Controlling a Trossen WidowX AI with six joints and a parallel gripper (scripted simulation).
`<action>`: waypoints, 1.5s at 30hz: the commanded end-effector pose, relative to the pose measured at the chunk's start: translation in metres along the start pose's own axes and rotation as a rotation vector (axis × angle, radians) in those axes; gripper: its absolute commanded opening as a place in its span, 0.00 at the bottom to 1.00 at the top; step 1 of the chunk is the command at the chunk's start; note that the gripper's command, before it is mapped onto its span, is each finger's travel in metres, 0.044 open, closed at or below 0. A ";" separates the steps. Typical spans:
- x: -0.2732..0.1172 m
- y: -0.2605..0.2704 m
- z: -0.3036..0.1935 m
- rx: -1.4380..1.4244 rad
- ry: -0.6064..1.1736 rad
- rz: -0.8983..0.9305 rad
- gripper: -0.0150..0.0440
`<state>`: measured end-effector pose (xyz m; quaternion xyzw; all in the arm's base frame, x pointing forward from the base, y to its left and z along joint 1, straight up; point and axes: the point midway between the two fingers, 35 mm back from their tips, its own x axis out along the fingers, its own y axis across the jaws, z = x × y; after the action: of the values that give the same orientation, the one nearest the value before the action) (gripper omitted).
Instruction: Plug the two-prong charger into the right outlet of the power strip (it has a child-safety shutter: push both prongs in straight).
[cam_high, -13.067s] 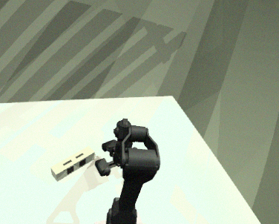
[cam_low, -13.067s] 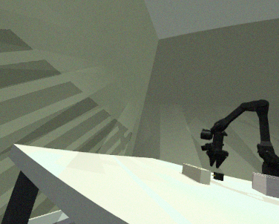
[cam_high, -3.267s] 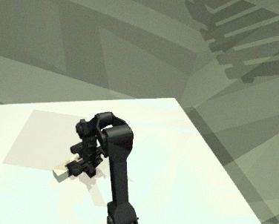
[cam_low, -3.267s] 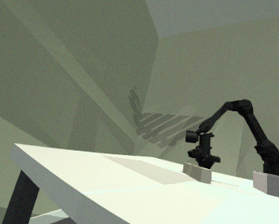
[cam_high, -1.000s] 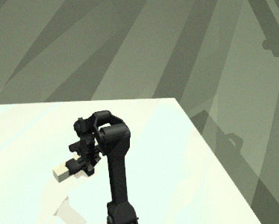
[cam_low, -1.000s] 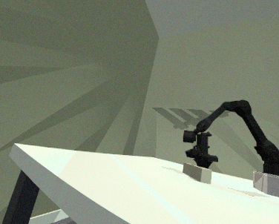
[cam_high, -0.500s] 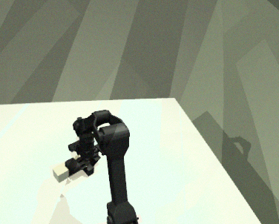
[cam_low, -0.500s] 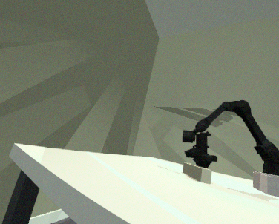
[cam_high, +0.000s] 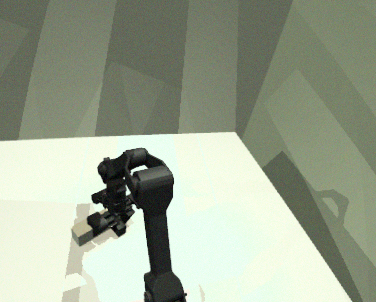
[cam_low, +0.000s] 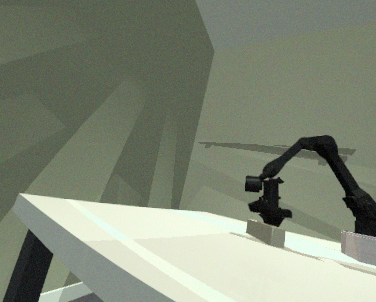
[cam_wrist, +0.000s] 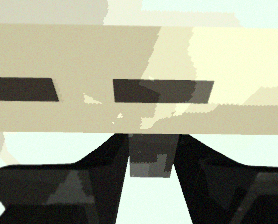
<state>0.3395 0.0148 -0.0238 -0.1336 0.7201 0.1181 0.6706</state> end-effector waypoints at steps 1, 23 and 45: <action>0.000 0.000 0.011 -0.003 -0.035 -0.002 0.25; 0.001 0.000 0.009 -0.003 -0.034 -0.002 0.25; 0.000 0.000 0.006 -0.003 -0.034 -0.002 0.25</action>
<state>0.3394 0.0148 -0.0241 -0.1342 0.7175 0.1180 0.6732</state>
